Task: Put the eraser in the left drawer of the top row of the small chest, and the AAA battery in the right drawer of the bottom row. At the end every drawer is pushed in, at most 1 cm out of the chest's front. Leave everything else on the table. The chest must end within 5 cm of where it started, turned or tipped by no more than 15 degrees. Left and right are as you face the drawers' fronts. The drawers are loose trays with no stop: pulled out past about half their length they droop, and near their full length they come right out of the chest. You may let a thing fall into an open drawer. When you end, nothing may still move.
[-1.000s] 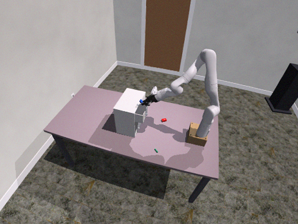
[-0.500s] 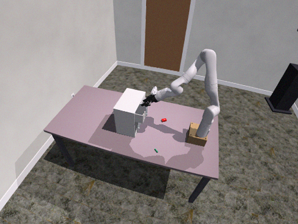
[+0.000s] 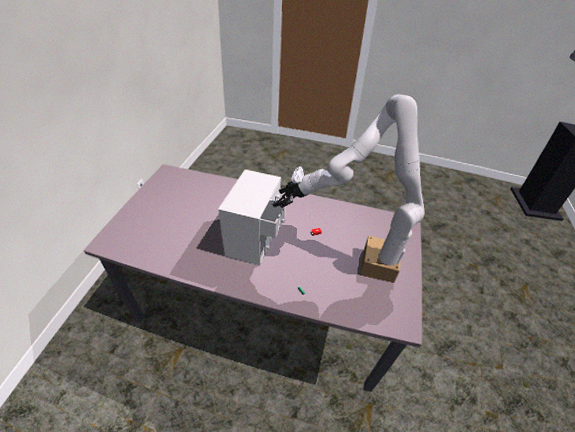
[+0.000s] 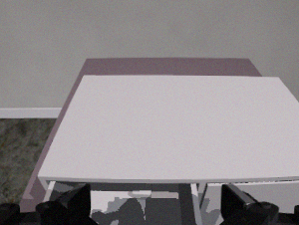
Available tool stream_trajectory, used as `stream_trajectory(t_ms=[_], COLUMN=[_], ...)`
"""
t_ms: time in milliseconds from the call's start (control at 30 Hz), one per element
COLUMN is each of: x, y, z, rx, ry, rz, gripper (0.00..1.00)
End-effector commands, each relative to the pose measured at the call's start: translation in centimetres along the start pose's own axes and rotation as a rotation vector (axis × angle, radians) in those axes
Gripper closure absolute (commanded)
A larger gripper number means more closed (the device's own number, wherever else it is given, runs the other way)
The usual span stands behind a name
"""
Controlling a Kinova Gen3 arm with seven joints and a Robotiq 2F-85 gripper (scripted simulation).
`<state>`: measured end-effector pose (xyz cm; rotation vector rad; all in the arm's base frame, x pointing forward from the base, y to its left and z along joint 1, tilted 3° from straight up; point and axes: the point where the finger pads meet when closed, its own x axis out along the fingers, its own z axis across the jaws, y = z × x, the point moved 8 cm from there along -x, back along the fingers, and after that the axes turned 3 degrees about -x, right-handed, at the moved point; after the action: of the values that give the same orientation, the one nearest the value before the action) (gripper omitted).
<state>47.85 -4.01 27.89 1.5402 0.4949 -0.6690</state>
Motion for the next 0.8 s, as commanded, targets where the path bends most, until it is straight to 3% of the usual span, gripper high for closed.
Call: stream_trajectory(t_ms=[0,767], x=[0.0,-2.4], y=[0.1,-1.7], z=[0.0,-0.1], rx=[0.000,0.000], ry=[0.000,0.000], rz=[0.002,0.002], gripper=[0.00,0.00])
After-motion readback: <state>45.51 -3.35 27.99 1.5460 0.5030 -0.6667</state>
